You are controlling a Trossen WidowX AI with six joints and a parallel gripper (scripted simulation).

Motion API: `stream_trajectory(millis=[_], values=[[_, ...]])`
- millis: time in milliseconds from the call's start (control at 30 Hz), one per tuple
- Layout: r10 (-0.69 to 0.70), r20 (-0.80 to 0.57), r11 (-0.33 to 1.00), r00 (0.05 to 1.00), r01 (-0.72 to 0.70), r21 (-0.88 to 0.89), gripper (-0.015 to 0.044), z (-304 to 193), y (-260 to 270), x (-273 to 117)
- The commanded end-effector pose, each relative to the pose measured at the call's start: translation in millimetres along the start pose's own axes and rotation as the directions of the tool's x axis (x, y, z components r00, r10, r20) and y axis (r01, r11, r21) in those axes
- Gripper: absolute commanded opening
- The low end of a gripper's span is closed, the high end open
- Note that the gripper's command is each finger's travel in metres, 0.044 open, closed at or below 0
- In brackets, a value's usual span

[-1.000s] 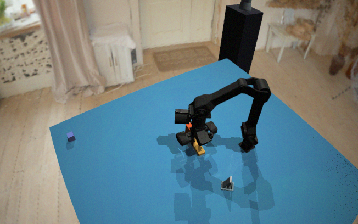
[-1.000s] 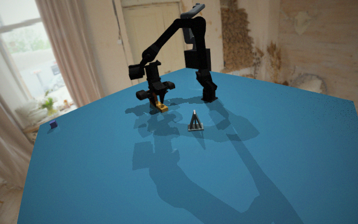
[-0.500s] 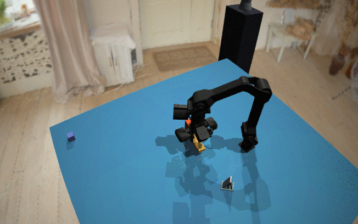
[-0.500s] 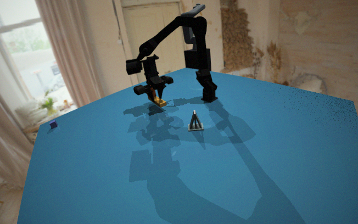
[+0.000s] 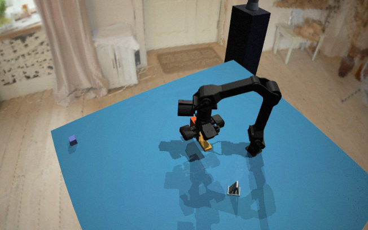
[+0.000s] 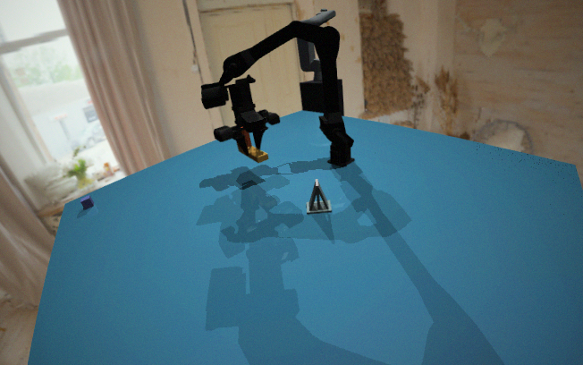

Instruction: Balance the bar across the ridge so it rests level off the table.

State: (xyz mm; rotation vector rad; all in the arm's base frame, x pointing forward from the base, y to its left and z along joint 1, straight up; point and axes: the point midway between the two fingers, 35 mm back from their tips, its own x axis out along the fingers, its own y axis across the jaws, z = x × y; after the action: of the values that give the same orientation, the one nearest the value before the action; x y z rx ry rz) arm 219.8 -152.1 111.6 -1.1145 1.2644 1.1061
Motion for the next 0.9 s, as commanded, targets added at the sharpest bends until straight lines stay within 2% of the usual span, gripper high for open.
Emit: stream_trajectory(millis=[0, 433, 867], values=[[-0.012, -0.009, 1.000, 1.000, 0.012, -0.002, 0.0000, 0, 0, -16], [-0.012, -0.009, 1.000, 1.000, 0.012, -0.003, 0.0000, 2, 5, -49], [-0.013, -0.007, 0.995, 1.000, 0.012, -0.103, 0.0000, 32, -9, -51]])
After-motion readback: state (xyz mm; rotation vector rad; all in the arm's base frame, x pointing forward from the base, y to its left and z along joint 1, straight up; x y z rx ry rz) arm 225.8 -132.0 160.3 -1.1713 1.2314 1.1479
